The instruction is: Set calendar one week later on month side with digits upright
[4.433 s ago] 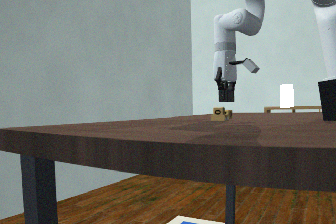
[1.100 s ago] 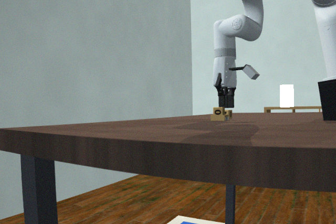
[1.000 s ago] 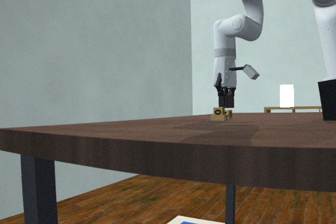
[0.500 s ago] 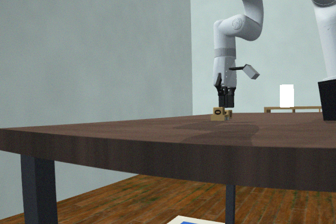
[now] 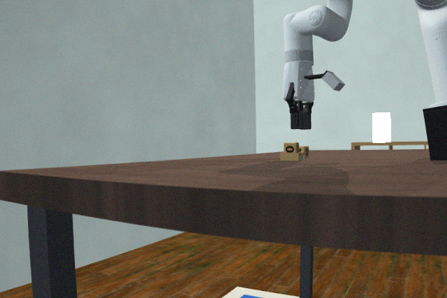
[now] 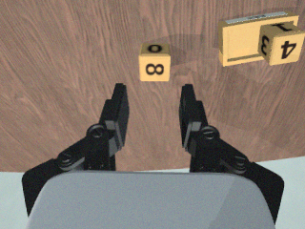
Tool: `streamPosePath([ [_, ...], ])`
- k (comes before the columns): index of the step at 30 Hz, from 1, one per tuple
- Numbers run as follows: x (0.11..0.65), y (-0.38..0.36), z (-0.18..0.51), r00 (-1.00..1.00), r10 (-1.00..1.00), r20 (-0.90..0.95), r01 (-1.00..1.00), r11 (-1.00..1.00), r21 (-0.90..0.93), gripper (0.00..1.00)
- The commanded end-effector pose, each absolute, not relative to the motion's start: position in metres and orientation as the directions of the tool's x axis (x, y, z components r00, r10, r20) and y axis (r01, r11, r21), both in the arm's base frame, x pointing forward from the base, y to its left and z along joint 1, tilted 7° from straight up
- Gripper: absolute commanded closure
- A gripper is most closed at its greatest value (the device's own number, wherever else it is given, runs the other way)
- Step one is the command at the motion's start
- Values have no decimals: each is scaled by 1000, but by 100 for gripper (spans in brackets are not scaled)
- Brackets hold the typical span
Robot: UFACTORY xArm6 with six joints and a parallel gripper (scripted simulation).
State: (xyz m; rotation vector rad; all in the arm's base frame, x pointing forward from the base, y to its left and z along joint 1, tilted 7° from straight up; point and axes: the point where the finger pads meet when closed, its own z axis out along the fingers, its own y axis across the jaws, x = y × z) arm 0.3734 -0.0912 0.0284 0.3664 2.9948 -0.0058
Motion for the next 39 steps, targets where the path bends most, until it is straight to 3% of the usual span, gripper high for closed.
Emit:
streamPosePath([
  [1, 373, -91, 39, -963, 240, -127, 240, 971, 11, 53],
  [14, 373, -94, 40, -958, 240, -156, 243, 970, 4, 53],
  [27, 371, -92, 40, -889, 224, -398, 242, 970, 6, 53],
  [39, 367, -89, 40, -878, 223, -423, 240, 971, 12, 53],
])
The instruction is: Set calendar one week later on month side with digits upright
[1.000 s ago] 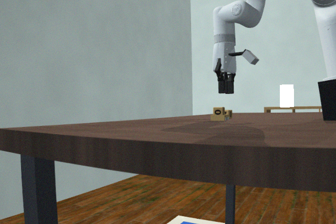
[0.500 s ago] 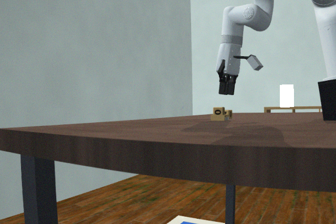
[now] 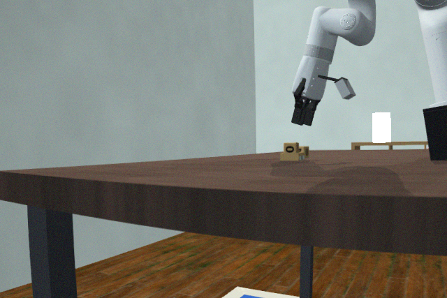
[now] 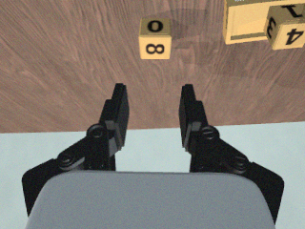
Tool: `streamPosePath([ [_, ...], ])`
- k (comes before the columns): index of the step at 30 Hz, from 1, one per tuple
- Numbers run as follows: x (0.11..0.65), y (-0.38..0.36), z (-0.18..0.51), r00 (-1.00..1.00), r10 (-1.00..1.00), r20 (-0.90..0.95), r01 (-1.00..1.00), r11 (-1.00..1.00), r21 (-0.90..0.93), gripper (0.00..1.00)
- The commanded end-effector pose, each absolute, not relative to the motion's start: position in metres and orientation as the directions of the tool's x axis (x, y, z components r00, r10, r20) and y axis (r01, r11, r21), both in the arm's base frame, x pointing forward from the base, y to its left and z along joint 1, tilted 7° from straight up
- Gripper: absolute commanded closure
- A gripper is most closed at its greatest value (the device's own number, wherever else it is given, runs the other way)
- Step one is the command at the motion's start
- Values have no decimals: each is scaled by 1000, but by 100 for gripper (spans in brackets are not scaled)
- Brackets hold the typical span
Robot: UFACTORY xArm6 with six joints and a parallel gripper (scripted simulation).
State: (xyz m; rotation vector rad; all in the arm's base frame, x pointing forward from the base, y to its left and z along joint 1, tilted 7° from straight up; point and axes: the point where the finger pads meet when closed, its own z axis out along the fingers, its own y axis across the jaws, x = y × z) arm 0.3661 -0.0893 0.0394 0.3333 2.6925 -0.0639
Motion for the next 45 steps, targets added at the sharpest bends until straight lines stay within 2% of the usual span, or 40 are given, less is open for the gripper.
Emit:
streamPosePath([
  [1, 367, -89, 40, -877, 222, -427, 240, 971, 13, 53],
  [24, 365, -89, 37, -725, 189, -662, 240, 971, 15, 53],
  [45, 361, -88, 37, -716, 185, -673, 240, 971, 11, 53],
])
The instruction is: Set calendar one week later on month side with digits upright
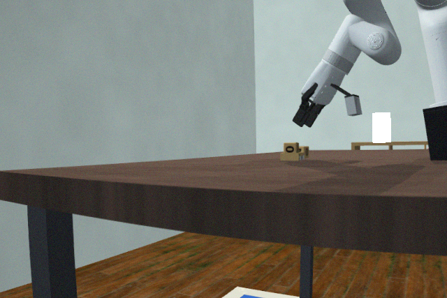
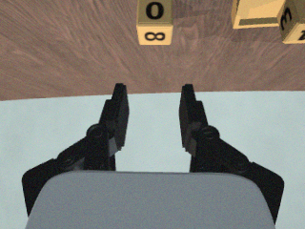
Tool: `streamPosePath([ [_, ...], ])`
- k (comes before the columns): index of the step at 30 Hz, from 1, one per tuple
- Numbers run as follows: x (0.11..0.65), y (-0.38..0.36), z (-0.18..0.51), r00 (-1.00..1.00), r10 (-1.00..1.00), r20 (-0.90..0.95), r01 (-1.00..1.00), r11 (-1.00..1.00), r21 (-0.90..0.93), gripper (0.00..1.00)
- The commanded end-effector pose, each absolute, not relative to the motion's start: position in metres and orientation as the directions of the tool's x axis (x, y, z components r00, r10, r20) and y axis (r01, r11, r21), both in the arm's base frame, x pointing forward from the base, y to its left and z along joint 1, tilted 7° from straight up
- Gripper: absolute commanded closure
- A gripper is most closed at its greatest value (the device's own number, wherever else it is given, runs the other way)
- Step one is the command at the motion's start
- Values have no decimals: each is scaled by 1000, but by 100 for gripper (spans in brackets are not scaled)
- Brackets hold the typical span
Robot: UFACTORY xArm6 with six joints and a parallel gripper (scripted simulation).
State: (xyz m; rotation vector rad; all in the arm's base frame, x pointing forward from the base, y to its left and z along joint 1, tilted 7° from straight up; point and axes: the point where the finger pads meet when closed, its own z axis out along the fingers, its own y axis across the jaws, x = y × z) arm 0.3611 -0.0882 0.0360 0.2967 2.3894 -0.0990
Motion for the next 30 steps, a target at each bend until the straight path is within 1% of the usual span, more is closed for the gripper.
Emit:
streamPosePath([
  [1, 361, -88, 37, -716, 185, -673, 240, 971, 11, 53],
  [16, 362, -88, 32, -716, 185, -673, 240, 971, 11, 53],
  [30, 365, -89, 12, -716, 185, -673, 240, 971, 11, 53],
])
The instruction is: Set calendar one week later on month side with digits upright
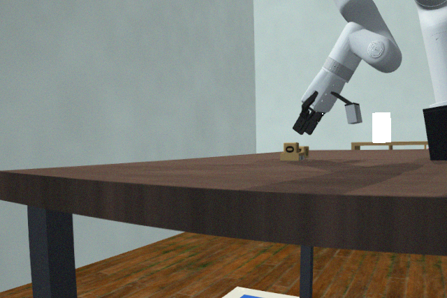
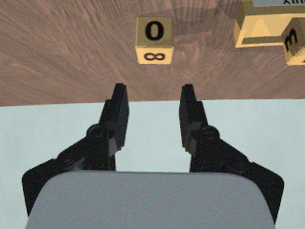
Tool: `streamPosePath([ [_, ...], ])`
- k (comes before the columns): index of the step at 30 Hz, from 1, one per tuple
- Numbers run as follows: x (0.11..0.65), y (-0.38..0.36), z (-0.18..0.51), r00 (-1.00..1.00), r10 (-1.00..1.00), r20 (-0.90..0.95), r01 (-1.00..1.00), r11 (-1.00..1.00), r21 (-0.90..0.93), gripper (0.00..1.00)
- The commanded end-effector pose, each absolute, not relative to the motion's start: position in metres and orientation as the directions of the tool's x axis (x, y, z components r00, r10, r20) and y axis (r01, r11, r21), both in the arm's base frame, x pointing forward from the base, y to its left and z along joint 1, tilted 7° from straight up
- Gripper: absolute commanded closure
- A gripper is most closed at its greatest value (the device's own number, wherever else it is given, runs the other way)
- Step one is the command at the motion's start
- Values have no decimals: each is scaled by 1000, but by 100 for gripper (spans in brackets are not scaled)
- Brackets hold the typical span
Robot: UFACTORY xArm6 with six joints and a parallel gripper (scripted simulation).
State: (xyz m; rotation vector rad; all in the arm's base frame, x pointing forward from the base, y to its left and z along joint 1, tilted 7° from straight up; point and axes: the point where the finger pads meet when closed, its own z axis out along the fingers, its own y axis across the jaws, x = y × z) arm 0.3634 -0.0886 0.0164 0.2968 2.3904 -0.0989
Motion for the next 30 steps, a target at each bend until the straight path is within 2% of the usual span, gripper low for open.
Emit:
streamPosePath([
  [1, 365, -89, 12, -716, 185, -673, 240, 971, 11, 53],
  [30, 370, -90, -30, -716, 185, -673, 240, 971, 11, 53],
])
